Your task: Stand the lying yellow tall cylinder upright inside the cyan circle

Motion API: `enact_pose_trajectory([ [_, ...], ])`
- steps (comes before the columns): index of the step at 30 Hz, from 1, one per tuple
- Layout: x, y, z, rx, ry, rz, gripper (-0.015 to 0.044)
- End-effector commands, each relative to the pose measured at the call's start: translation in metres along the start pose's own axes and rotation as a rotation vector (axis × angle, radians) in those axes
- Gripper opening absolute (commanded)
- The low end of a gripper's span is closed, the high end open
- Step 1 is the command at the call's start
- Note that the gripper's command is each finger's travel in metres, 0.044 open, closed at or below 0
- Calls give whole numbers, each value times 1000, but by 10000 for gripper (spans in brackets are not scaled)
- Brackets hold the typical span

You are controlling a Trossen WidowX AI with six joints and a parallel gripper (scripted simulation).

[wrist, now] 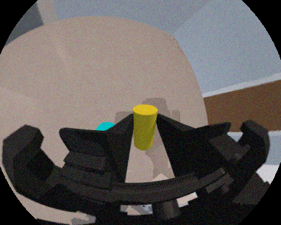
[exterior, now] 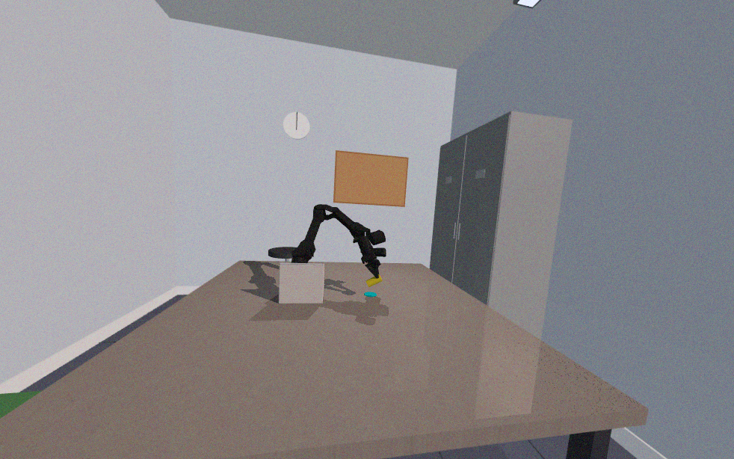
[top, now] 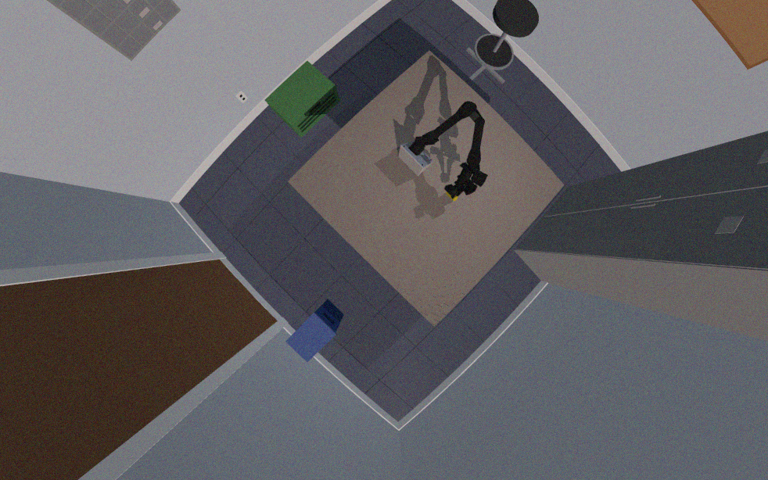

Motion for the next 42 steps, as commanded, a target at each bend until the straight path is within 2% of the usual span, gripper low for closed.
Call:
enact_pose_trajectory([
  [1,0,0,-1,-25,-4,-6,105],
  [42,5,1,-11,-289,-51,12,105],
])
Point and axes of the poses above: the point midway between the two fingers, 35 mm back from their tips, its own y axis back along the fingers, its own x axis across the jaws, z = x × y, the point moved 4 cm from there along y, back along the fingers, and after that the axes turned 10 degrees about -y, right-handed, at the moved point
